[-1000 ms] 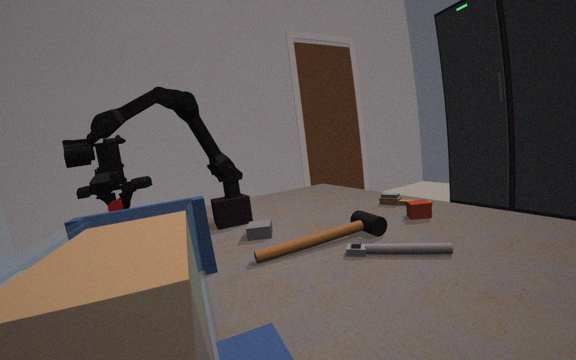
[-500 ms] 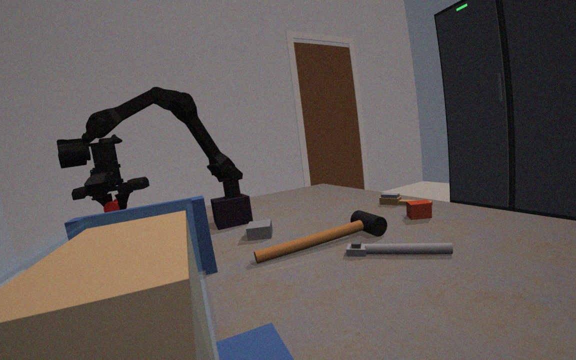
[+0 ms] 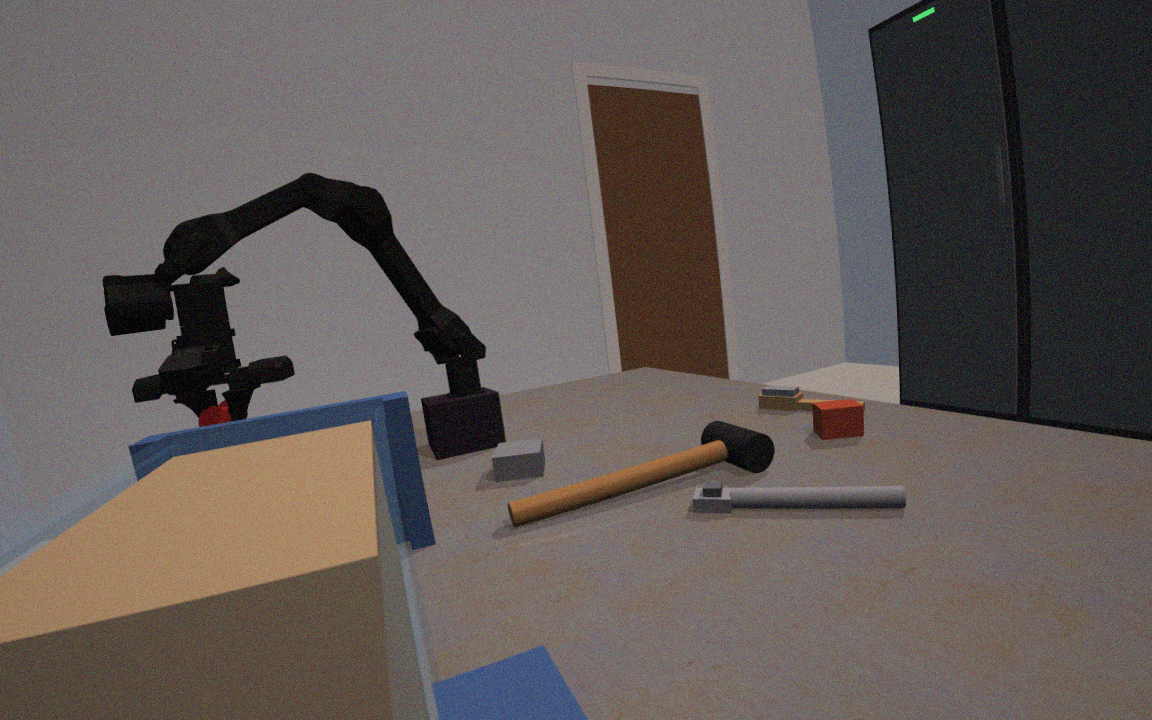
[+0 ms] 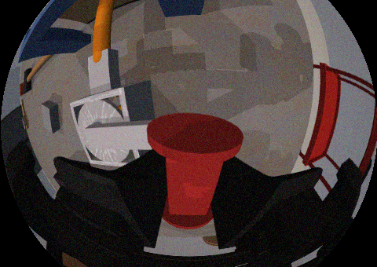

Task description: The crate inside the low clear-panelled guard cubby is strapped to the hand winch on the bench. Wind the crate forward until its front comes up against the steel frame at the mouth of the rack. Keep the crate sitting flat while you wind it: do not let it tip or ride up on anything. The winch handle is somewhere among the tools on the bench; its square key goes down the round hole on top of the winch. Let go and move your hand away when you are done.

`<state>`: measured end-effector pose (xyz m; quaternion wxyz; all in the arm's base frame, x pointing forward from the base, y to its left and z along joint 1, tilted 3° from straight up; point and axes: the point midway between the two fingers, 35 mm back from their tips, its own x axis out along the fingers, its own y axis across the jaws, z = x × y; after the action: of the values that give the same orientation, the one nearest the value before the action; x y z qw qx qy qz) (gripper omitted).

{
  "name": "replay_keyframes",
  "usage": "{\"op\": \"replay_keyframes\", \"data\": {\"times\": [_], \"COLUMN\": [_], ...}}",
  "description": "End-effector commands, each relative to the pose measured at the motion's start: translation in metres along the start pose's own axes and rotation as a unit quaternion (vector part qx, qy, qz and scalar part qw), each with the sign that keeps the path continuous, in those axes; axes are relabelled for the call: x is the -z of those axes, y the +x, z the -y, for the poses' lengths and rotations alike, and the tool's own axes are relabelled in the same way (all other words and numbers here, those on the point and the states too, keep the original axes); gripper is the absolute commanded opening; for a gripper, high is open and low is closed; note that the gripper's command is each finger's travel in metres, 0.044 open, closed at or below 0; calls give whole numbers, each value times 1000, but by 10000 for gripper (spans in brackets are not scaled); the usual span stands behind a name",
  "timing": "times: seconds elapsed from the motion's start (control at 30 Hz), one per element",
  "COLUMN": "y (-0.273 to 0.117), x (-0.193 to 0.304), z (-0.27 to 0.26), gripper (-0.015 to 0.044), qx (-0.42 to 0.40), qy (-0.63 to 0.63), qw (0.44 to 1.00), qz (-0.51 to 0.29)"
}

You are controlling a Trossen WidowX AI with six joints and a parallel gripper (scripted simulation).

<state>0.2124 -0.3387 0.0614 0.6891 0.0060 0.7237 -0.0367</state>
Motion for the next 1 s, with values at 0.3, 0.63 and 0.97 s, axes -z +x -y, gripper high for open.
{"op": "replay_keyframes", "data": {"times": [0.3,0.63,0.97], "y": [0,-1,-1], "x": [-27,-38,-49], "z": [-9,-15,-23], "gripper": [0,0,0], "qx": [-3,-3,-4], "qy": [-6,-6,-6], "qw": [1000,1000,1000], "qz": [13,14,14]}}
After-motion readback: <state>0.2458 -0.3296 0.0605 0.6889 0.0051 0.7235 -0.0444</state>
